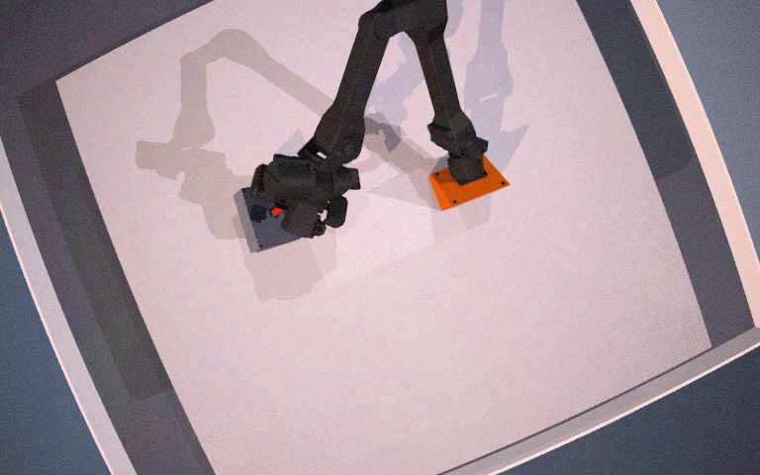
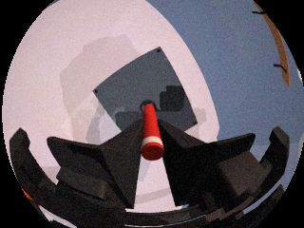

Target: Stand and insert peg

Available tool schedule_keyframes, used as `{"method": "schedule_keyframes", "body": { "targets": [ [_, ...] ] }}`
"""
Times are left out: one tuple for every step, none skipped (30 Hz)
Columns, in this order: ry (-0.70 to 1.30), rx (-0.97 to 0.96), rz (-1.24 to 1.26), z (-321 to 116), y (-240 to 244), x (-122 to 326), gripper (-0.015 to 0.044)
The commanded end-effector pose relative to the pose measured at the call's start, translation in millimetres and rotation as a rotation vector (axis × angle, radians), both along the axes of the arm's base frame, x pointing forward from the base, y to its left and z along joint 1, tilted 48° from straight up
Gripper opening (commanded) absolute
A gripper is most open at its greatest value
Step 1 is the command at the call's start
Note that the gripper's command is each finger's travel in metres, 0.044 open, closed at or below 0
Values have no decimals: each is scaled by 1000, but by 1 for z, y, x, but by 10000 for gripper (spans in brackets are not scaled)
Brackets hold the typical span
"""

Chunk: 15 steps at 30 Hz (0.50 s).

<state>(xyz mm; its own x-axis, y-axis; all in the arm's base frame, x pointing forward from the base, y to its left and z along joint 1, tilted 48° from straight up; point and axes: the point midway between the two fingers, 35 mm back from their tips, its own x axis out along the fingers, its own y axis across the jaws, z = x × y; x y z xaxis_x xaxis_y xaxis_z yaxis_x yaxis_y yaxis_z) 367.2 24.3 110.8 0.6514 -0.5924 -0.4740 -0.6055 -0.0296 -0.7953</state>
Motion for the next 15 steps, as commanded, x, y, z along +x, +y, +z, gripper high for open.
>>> {"method": "schedule_keyframes", "body": {
  "targets": [
    [3, 0, 4, -2, -1, 1, 0],
    [3, 0, 4, -2, -1, 2, 0],
    [3, 0, 4, -3, -1, 2, 0],
    [3, 0, 4, -3, -2, 3, 0],
    [3, 0, 4, -3, -2, 3, 0],
    [3, 0, 4, -4, -2, 3, 0],
    [3, 0, 4, -4, -3, 4, 0],
    [3, 0, 4, -4, -3, 4, 0],
    [3, 0, 4, -5, -3, 5, 0],
    [3, 0, 4, -5, -4, 5, 0],
    [3, 0, 4, -5, -4, 6, 0],
    [3, 0, 4, -6, -4, 6, 0],
    [3, 0, 4, -6, -5, 6, 0],
    [3, 0, 4, -6, -5, 7, 0],
    [3, 0, 4, -6, -5, 7, 0]
  ]
}}
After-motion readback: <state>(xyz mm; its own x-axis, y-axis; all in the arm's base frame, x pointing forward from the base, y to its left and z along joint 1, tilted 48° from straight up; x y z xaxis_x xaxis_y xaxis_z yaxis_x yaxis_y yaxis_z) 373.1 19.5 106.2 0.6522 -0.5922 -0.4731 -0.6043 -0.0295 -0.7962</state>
